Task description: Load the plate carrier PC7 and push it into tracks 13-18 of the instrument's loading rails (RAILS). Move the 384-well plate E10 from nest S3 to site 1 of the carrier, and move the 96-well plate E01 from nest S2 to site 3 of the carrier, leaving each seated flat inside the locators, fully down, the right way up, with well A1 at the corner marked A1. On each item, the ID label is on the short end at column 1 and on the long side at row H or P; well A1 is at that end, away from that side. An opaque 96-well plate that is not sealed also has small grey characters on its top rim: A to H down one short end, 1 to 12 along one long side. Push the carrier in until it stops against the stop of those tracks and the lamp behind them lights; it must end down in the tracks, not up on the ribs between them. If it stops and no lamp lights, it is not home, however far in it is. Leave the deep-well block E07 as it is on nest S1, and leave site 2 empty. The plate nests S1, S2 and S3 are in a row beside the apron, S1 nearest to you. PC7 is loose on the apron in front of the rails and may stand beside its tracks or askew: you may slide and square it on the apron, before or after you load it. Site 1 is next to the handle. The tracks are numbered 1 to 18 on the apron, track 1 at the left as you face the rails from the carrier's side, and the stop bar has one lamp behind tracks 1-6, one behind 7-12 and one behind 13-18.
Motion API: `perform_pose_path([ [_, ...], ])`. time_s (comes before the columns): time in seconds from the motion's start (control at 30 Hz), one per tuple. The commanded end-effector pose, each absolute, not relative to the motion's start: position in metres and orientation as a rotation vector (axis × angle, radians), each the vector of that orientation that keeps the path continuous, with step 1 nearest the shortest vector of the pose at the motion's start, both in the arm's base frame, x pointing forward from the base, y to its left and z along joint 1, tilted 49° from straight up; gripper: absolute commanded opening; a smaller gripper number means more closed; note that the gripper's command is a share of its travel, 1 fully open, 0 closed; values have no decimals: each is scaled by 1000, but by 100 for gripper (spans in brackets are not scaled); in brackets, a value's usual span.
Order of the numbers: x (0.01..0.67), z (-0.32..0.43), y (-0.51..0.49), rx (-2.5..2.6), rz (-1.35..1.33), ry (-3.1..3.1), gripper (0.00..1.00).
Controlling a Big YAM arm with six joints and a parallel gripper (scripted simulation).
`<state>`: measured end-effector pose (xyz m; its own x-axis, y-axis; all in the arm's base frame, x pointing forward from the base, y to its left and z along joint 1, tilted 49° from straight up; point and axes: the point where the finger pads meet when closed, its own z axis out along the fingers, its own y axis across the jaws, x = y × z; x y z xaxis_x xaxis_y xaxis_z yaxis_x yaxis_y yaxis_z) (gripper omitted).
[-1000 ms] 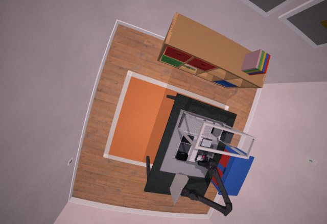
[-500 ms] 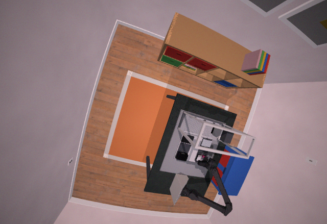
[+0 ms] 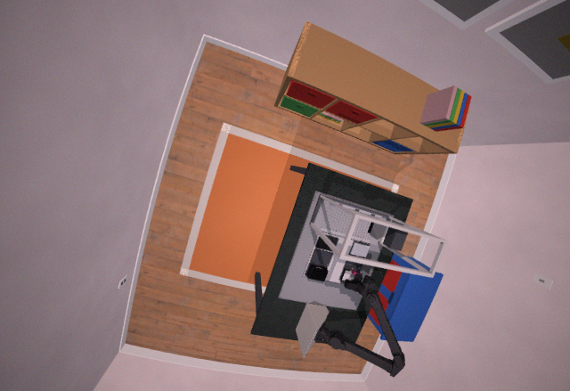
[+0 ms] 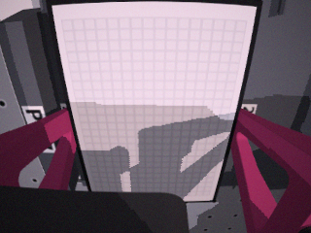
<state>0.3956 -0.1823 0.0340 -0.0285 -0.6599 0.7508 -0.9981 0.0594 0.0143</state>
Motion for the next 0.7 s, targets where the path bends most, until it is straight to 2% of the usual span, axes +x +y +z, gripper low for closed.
perform_pose_path([
  [0.0, 399, 31, -187, 1661, 737, -1755, 0],
  [0.67, 404, 34, -188, 1663, 749, -1759, 0],
])
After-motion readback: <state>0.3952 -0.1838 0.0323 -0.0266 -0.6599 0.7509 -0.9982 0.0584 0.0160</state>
